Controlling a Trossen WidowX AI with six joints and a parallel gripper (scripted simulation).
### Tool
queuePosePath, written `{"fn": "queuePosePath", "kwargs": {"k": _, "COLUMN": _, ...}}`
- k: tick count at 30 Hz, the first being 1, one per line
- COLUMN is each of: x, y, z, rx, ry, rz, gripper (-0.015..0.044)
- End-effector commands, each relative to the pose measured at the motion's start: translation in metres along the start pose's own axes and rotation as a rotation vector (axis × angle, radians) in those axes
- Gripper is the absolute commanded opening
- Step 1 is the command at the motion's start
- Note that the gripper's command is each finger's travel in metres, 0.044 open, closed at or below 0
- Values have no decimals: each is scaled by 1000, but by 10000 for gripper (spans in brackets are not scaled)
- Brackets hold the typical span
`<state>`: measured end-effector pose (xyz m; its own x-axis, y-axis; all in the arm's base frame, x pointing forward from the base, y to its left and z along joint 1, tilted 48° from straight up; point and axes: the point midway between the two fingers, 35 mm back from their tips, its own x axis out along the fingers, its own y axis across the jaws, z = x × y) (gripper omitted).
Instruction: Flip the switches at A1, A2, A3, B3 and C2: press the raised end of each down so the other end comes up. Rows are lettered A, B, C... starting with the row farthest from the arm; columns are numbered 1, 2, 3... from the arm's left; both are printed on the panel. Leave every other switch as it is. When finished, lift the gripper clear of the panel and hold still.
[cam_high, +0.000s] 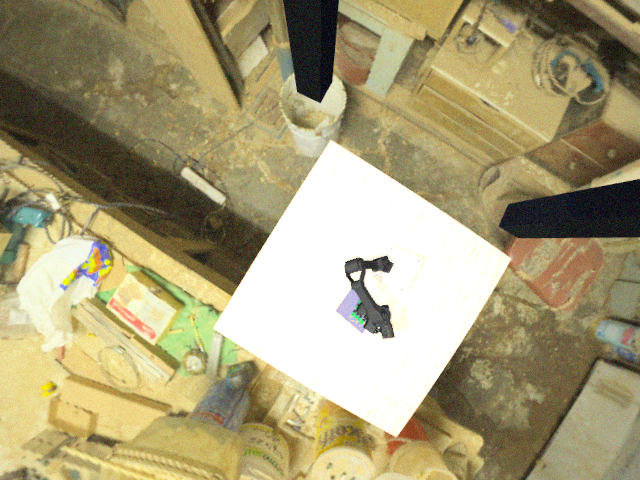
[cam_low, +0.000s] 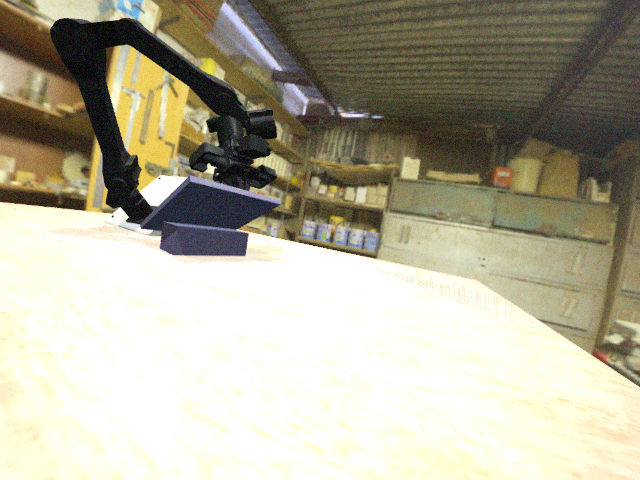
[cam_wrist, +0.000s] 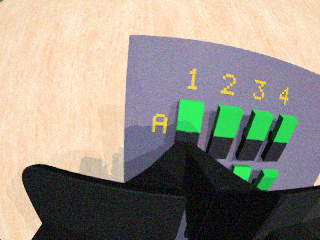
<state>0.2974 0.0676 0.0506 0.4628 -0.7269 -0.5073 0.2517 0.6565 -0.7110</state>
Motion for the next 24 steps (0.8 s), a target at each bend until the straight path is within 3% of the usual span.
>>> {"fn": "queuePosePath", "kwargs": {"k": 1, "x": 2, "y": -1, "z": 1, "rx": 1, "ry": -1, "rz": -6, "gripper": 0}}
{"fn": "queuePosePath", "kwargs": {"k": 14, "x": 4, "y": -1, "z": 1, "rx": 1, "ry": -1, "rz": -6, "gripper": 0}}
{"fn": "queuePosePath", "kwargs": {"k": 20, "x": -53, "y": 1, "z": 3, "rx": -1, "ry": 26, "rz": 1, "gripper": 0}}
{"fn": "queuePosePath", "kwargs": {"k": 24, "x": -62, "y": 0, "z": 3, "rx": -1, "ry": 28, "rz": -4, "gripper": 0}}
